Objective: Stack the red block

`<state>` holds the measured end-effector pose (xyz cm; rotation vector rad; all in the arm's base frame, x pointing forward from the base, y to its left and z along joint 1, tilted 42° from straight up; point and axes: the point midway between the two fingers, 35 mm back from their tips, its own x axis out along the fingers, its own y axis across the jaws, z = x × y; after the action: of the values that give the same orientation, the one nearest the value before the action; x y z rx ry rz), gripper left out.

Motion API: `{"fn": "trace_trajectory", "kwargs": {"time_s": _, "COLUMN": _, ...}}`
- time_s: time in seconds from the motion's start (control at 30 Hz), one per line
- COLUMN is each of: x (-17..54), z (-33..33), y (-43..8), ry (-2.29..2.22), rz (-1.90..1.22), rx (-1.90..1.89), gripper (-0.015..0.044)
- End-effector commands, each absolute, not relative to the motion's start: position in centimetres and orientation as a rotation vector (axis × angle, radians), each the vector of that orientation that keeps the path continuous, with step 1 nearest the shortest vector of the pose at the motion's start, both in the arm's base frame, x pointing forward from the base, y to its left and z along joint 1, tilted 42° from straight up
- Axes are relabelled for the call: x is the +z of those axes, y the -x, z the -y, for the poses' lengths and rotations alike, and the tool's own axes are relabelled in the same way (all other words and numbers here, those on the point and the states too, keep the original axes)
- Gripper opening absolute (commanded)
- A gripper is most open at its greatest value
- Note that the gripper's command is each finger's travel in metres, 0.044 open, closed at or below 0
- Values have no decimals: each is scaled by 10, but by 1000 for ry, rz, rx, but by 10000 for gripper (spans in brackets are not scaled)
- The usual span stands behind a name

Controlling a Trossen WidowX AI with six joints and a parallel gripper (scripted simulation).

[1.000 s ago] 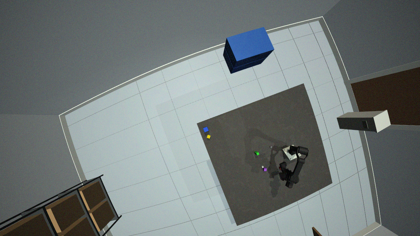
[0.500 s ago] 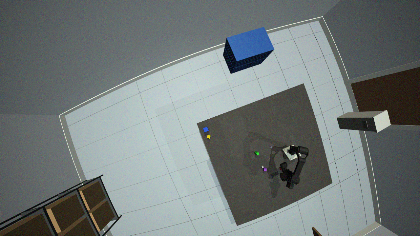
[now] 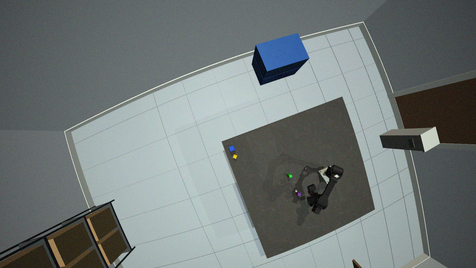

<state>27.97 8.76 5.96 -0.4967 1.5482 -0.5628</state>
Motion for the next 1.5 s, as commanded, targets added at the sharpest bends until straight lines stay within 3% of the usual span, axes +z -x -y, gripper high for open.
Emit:
{"fn": "trace_trajectory", "kwargs": {"time_s": 0.0, "x": 78, "z": -71, "y": -303, "ry": 490, "rz": -1531, "rx": -558, "gripper": 0}}
{"fn": "trace_trajectory", "kwargs": {"time_s": 0.8, "x": 170, "z": 48, "y": -363, "ry": 550, "rz": -1510, "rx": -601, "gripper": 0}}
{"fn": "trace_trajectory", "kwargs": {"time_s": 1.47, "x": 144, "z": 73, "y": -363, "ry": 552, "rz": -1509, "rx": -603, "gripper": 0}}
